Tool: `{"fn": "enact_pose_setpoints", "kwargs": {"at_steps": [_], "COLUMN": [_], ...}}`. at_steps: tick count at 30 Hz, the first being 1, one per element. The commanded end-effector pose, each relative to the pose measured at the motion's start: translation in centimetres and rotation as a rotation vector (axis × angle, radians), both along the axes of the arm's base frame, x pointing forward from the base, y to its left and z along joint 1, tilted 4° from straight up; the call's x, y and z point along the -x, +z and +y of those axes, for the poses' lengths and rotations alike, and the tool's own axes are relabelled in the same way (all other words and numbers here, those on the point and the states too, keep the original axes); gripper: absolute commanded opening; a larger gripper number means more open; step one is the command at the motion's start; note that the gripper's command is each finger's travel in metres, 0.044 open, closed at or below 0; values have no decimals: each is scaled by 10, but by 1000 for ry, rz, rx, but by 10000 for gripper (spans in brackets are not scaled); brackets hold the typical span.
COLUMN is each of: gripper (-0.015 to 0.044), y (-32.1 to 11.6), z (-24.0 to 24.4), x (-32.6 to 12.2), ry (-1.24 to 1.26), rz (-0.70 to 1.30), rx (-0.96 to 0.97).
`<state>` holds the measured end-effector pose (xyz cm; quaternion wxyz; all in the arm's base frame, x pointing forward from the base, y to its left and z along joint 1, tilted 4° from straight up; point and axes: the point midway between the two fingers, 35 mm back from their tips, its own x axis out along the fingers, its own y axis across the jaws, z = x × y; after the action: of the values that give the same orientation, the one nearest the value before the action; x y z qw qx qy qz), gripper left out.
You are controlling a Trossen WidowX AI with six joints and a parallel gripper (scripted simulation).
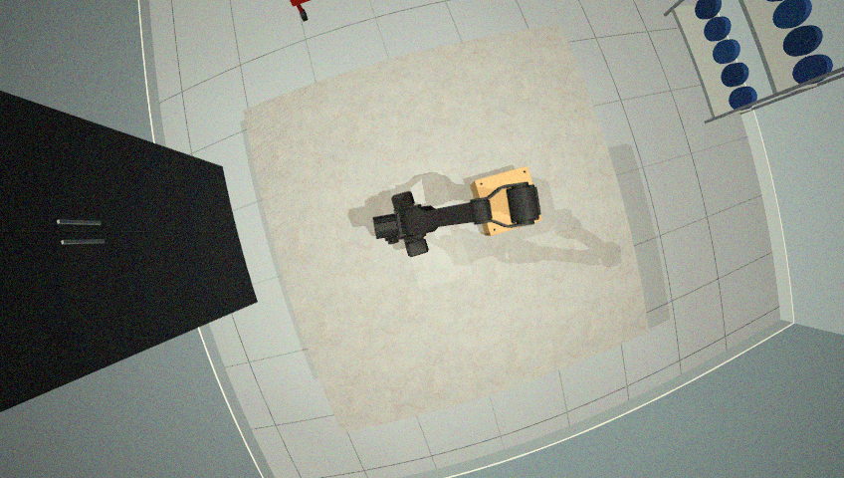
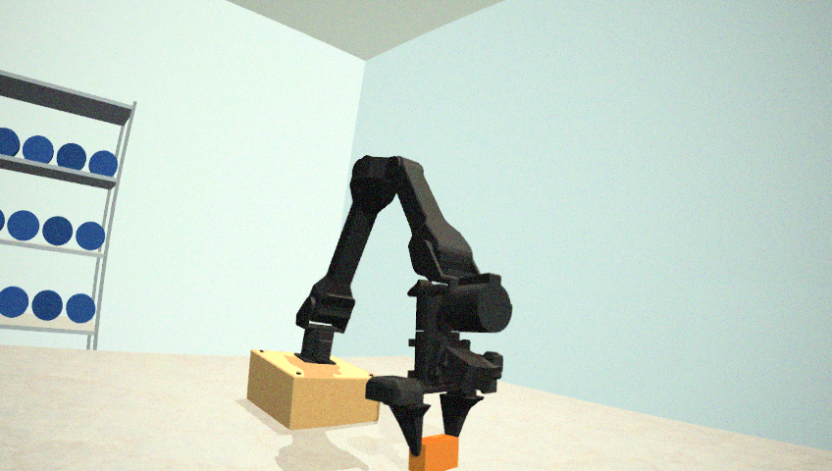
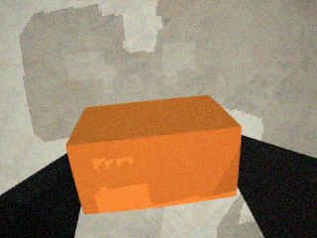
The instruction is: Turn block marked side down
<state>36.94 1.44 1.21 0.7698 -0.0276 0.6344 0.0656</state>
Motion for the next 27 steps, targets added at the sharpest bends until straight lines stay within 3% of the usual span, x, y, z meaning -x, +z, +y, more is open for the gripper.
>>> {"fn": "enact_pose_setpoints", "kwargs": {"at_steps": [1,27], "gripper": [0,0], "y": [-1,-2], "z": [0,0], "x": [-1,8], "ry": [-6,-17], "rz": [-59,-426], "rx": [-11,-60]}}
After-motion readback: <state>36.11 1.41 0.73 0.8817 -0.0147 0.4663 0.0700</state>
